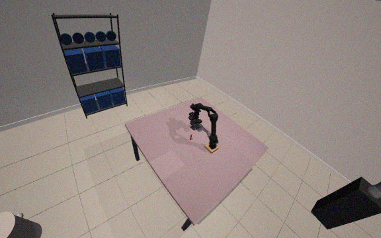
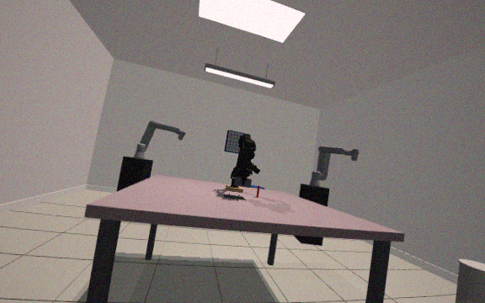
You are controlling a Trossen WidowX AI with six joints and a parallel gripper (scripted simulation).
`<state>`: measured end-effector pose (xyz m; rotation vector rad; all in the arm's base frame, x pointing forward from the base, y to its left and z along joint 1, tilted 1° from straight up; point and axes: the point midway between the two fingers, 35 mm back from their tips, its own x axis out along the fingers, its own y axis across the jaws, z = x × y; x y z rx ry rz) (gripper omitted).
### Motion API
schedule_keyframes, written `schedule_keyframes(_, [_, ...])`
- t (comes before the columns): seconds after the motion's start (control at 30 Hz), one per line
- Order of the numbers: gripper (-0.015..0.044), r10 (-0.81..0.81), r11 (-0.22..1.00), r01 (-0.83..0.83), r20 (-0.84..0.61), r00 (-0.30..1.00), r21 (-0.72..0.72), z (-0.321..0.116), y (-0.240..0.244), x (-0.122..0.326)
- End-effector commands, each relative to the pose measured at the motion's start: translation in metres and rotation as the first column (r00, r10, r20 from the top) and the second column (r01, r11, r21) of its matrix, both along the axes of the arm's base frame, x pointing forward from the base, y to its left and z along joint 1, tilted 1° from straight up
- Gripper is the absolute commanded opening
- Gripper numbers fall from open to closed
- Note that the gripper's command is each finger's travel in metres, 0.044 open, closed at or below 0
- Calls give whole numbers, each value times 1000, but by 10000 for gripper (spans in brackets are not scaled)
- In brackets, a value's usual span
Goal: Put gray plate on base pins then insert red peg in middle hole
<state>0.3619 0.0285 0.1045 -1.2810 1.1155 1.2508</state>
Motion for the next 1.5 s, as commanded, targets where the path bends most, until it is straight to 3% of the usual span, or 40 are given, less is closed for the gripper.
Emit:
schedule_keyframes(0.0, [0,13,1000,-13,-2,1000,-1,-8,-14,0])
schedule_keyframes(0.33, [0,37,999,-37,-1,999,-4,-23,-40,-1])
schedule_keyframes(1.47, [0,37,999,-37,-1,999,-4,-39,-41,0])
